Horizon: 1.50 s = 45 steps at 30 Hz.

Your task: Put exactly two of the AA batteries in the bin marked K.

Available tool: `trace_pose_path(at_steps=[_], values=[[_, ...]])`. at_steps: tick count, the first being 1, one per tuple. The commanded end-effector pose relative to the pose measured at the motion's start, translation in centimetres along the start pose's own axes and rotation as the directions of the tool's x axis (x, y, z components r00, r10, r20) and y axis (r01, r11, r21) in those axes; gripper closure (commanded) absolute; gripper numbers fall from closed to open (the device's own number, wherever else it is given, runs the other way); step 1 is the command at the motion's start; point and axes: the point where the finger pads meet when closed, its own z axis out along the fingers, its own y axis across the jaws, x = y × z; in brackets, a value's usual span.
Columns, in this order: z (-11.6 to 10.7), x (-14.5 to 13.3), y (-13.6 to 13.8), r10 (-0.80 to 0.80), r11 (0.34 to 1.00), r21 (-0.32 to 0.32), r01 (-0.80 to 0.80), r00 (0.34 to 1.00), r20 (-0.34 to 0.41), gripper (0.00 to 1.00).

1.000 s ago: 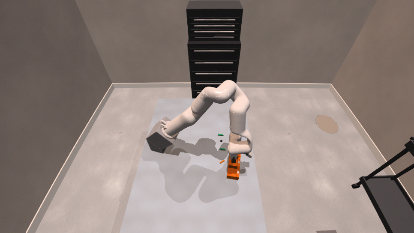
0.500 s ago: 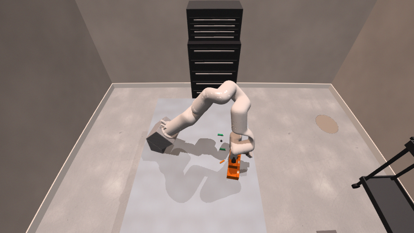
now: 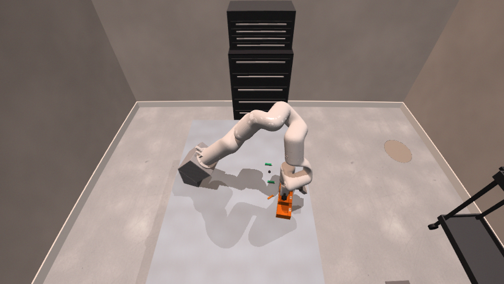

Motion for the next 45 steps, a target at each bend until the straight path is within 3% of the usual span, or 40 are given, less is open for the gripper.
trace_pose_path(at_steps=[1,8,9,26,30,36,37,45], values=[[-0.1,0.2,0.0,0.001,1.000,-0.025,0.000,0.999,0.032,1.00],[-0.1,0.2,0.0,0.001,1.000,-0.025,0.000,0.999,0.032,1.00],[-0.1,0.2,0.0,0.001,1.000,-0.025,0.000,0.999,0.032,0.29],[-0.1,0.2,0.0,0.001,1.000,-0.025,0.000,0.999,0.032,0.29],[-1.8,0.2,0.0,0.001,1.000,-0.025,0.000,0.999,0.032,0.29],[-1.8,0.3,-0.1,0.001,1.000,-0.025,0.000,0.999,0.032,0.29],[-1.8,-0.1,-0.8,0.051,0.998,-0.027,-0.050,0.998,0.031,0.72],[-1.9,-2.4,-5.3,0.316,0.949,-0.024,-0.316,0.948,0.022,0.72]])
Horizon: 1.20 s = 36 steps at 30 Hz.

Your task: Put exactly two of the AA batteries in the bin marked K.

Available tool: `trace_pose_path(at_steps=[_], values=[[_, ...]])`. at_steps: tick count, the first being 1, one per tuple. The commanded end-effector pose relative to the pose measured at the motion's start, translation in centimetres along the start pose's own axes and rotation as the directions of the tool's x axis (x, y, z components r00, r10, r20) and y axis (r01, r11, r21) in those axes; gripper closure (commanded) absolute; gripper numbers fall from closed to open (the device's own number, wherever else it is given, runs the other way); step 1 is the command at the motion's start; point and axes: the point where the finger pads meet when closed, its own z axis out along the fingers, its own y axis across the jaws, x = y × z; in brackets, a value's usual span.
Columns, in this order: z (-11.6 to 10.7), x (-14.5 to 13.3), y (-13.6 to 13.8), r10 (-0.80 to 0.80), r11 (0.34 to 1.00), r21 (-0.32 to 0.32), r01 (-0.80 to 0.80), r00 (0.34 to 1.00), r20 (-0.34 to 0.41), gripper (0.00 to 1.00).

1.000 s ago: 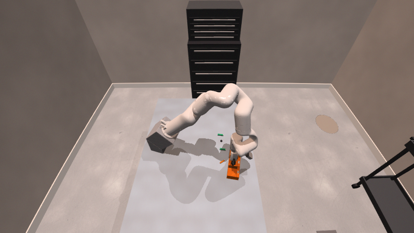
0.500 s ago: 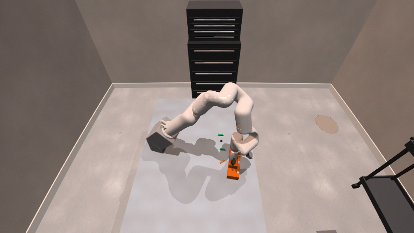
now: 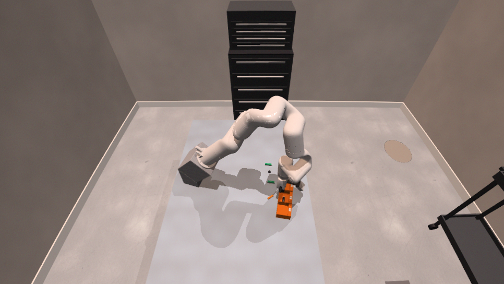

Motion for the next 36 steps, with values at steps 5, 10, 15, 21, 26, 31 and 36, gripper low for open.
trace_pose_path(at_steps=[5,10,15,21,26,31,36], values=[[0.0,-3.8,-5.1,0.290,0.956,-0.027,-0.290,0.957,-0.008,0.72],[0.0,-6.5,-8.3,0.454,0.891,0.002,-0.454,0.891,-0.007,0.72],[0.0,-8.0,-10.3,0.594,0.805,0.011,-0.593,0.805,-0.004,0.72],[0.1,-11.2,-14.2,0.730,0.683,0.027,-0.730,0.683,0.005,0.72],[0.1,-13.8,-17.4,0.835,0.550,0.023,-0.835,0.550,0.018,0.72],[0.1,-15.4,-19.3,0.887,0.462,0.014,-0.887,0.462,0.025,0.72],[0.1,-15.4,-19.3,0.965,0.261,-0.011,-0.965,0.261,0.016,0.72]])
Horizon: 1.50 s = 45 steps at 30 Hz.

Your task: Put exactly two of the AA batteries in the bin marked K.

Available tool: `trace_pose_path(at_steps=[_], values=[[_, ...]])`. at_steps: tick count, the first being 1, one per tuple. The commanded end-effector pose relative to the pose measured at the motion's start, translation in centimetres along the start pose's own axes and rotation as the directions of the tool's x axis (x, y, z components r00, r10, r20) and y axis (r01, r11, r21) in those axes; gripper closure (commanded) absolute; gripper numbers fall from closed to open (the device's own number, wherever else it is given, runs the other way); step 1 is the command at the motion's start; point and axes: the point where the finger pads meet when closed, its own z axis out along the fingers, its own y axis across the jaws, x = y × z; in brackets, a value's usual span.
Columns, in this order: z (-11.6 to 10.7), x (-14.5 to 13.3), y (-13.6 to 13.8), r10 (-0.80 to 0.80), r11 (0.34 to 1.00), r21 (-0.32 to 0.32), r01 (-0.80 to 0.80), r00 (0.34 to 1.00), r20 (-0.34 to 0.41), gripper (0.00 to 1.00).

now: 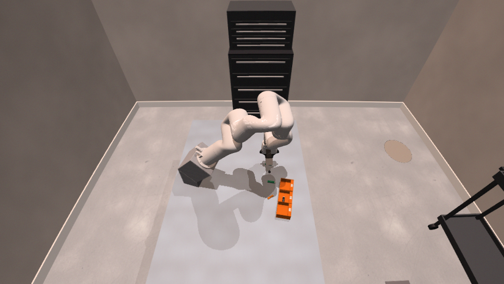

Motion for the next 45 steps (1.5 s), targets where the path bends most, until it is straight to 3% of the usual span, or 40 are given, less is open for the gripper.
trace_pose_path(at_steps=[1,10,12,13,17,27,29,30,33,44,45], values=[[0.08,-0.14,-0.19,0.155,0.988,0.005,-0.155,0.988,-0.023,0.72],[0.08,-0.14,-0.19,0.470,0.883,0.008,-0.470,0.881,-0.051,0.72],[0.08,-0.14,-0.19,0.470,0.883,0.008,-0.470,0.881,-0.051,0.72],[0.08,-0.14,-0.19,0.561,0.828,0.013,-0.561,0.826,-0.058,0.72],[0.08,-0.14,-0.20,0.652,0.758,0.017,-0.652,0.756,-0.063,0.72],[0.08,-0.14,-0.19,0.879,0.474,0.036,-0.880,0.471,-0.072,0.72],[0.08,-0.14,-0.19,0.879,0.474,0.036,-0.880,0.471,-0.072,0.72],[0.09,-0.14,-0.19,0.924,0.380,0.044,-0.924,0.376,-0.072,0.72],[0.08,-0.14,-0.19,0.950,0.309,0.050,-0.950,0.306,-0.070,0.72],[0.08,-0.14,-0.19,0.997,-0.073,0.087,-0.994,-0.076,-0.030,0.72],[0.08,-0.14,-0.19,0.997,-0.073,0.087,-0.994,-0.076,-0.030,0.72]])
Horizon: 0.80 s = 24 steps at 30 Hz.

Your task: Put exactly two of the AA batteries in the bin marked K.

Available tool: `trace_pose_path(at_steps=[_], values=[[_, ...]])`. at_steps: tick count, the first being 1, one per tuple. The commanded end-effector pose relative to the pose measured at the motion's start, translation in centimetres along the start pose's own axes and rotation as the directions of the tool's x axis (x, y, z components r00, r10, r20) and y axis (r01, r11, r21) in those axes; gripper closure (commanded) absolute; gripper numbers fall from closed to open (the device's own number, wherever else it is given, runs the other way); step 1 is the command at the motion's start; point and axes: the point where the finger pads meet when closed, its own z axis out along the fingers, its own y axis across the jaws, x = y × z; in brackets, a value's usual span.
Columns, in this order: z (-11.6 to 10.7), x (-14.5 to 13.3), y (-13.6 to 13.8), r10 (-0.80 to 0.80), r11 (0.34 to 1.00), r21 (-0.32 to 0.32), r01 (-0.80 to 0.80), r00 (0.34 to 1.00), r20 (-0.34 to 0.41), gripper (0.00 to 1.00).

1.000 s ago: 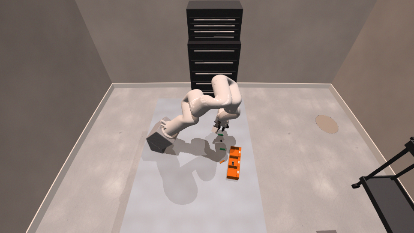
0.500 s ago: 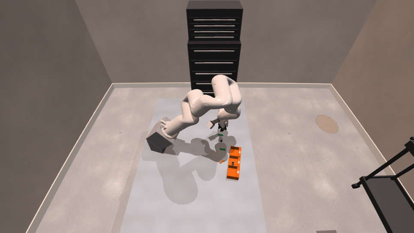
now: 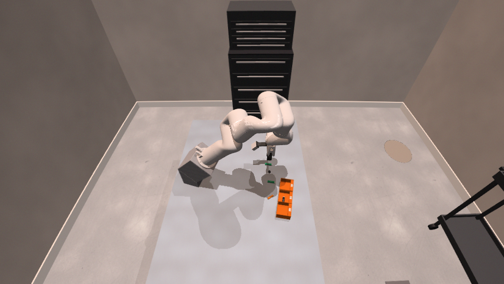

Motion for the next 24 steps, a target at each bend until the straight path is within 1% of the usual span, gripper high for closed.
trace_pose_path(at_steps=[1,2,24], values=[[-0.05,-0.07,0.05,0.086,0.996,0.003,-0.086,0.996,0.032,0.72],[-0.04,-0.07,0.05,0.158,0.987,0.005,-0.159,0.986,0.048,0.72],[-0.04,-0.07,0.04,0.158,0.987,0.005,-0.159,0.986,0.048,0.72]])
